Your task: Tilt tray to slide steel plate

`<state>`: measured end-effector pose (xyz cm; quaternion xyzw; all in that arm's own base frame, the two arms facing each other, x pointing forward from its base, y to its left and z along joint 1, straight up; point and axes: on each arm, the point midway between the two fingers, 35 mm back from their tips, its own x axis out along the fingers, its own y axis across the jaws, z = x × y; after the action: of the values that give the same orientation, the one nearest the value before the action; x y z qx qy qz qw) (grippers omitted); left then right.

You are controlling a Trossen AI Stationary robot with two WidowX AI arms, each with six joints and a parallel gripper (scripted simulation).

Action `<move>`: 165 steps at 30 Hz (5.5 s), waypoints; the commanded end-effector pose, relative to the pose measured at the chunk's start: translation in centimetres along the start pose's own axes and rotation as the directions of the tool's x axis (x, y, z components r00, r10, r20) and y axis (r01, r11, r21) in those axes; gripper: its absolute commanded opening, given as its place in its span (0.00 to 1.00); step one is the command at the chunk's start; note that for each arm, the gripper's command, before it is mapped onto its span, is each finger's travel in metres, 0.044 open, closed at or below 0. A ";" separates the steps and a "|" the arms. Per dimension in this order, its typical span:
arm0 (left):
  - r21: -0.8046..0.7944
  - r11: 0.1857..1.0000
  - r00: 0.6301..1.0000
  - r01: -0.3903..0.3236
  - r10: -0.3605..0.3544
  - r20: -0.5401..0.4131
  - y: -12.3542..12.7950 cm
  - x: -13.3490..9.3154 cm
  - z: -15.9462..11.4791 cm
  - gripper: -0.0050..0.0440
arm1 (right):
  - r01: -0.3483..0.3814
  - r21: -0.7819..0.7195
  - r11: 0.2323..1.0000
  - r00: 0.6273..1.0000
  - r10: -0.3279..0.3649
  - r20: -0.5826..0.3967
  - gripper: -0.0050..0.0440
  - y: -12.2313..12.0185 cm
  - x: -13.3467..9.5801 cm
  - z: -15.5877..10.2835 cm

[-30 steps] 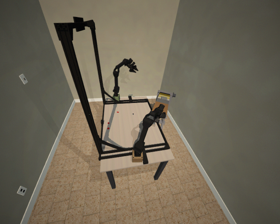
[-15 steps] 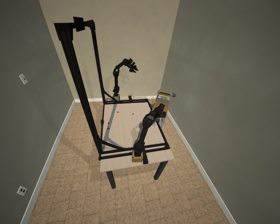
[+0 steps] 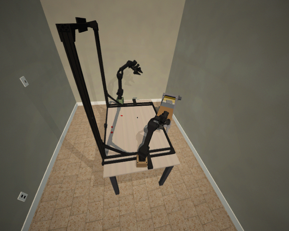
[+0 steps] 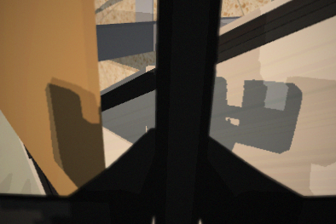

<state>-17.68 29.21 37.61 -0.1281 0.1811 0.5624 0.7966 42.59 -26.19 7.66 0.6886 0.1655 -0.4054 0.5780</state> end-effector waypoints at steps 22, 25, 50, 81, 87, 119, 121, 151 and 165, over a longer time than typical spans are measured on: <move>0.001 1.000 1.000 0.002 -0.002 0.001 -0.1 0.0 0.0 1.00 | 0.035 -0.002 0.999 0.999 -0.035 0.002 0.10 2.0 -1.2 0.1; 0.001 1.000 1.000 0.002 -0.002 0.001 -0.1 0.0 0.0 1.00 | 0.030 -0.002 1.000 1.000 -0.030 0.002 0.10 2.3 -1.4 0.1; 0.001 1.000 1.000 0.002 -0.002 0.001 -0.1 0.0 0.0 1.00 | -0.005 -0.002 1.000 1.000 0.005 0.002 0.10 3.6 -2.5 0.1; 0.001 1.000 1.000 0.002 -0.002 0.001 -0.1 0.0 0.0 1.00 | -0.041 -0.002 0.999 0.999 0.041 0.002 0.10 5.3 -3.8 0.1; 0.001 1.000 1.000 0.002 -0.002 0.001 -0.1 0.0 0.0 1.00 | -0.047 -0.002 0.999 0.999 0.047 0.002 0.10 5.7 -4.0 0.1; 0.001 1.000 1.000 0.002 -0.002 0.001 -0.1 0.0 0.0 1.00 | -0.088 -0.002 0.996 0.996 0.088 0.002 0.10 7.4 -5.3 0.1; 0.001 1.000 1.000 0.002 -0.002 0.001 -0.1 0.0 0.0 1.00 | -0.091 -0.002 0.996 0.996 0.091 0.002 0.10 6.1 -4.4 0.1; 0.001 1.000 1.000 0.002 -0.002 0.001 -0.1 0.0 0.0 1.00 | 0.031 -0.002 1.000 1.000 -0.031 0.002 0.10 2.1 -1.2 0.1; 0.001 1.000 1.000 0.002 -0.002 0.001 -0.1 0.0 0.0 1.00 | 0.003 -0.002 1.000 1.000 -0.003 0.002 0.10 3.2 -2.2 0.1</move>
<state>-17.65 29.22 37.62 -0.1278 0.1813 0.5621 0.7968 42.75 -26.24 8.48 0.6820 0.1915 -0.4265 0.5624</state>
